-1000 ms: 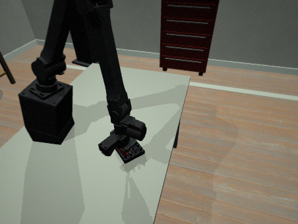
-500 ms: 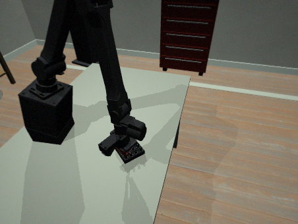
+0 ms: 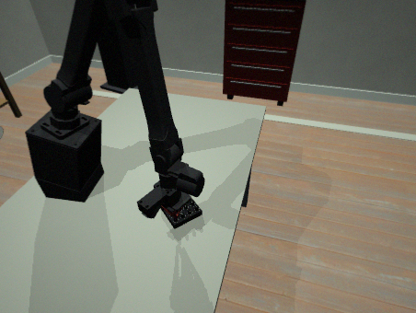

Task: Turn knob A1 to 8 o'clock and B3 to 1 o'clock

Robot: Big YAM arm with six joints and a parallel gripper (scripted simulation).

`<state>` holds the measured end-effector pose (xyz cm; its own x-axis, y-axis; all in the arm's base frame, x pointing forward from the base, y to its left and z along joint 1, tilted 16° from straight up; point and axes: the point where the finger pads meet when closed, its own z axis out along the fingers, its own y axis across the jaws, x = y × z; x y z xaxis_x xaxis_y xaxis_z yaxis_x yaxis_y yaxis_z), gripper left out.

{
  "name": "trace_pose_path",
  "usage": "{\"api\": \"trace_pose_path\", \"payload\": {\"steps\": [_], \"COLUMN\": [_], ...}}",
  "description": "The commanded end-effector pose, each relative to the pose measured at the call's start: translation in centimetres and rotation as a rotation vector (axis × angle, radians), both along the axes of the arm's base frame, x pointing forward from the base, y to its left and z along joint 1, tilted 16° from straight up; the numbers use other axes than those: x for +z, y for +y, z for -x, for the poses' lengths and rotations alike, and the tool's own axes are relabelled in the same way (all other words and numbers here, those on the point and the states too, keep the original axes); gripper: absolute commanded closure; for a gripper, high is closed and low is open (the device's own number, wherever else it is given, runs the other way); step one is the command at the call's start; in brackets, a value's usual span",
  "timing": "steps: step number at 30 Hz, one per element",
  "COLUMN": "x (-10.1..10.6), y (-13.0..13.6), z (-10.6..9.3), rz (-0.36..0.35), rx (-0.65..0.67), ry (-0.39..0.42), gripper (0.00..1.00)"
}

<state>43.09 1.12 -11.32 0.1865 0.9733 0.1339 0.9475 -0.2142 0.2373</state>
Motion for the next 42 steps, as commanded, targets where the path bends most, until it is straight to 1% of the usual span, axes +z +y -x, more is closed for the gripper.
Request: {"api": "trace_pose_path", "payload": {"steps": [1, 5, 12, 15, 17, 42], "x": [0.21, 0.25, 0.26, 0.3, 0.16, 0.15], "y": [0.42, 0.32, 0.92, 0.5, 0.52, 0.52], "z": [-1.1, -1.16, -1.01, -1.11, -0.75, -0.74], "rz": [0.002, 0.002, 0.001, 0.002, 0.002, 0.002], "rx": [0.001, -0.002, 0.0, -0.007, -0.006, -0.006], "ry": [-0.019, -0.019, -0.006, -0.009, -0.003, -0.003], "gripper": [0.81, 0.81, 0.81, 0.81, 0.81, 0.81]}}
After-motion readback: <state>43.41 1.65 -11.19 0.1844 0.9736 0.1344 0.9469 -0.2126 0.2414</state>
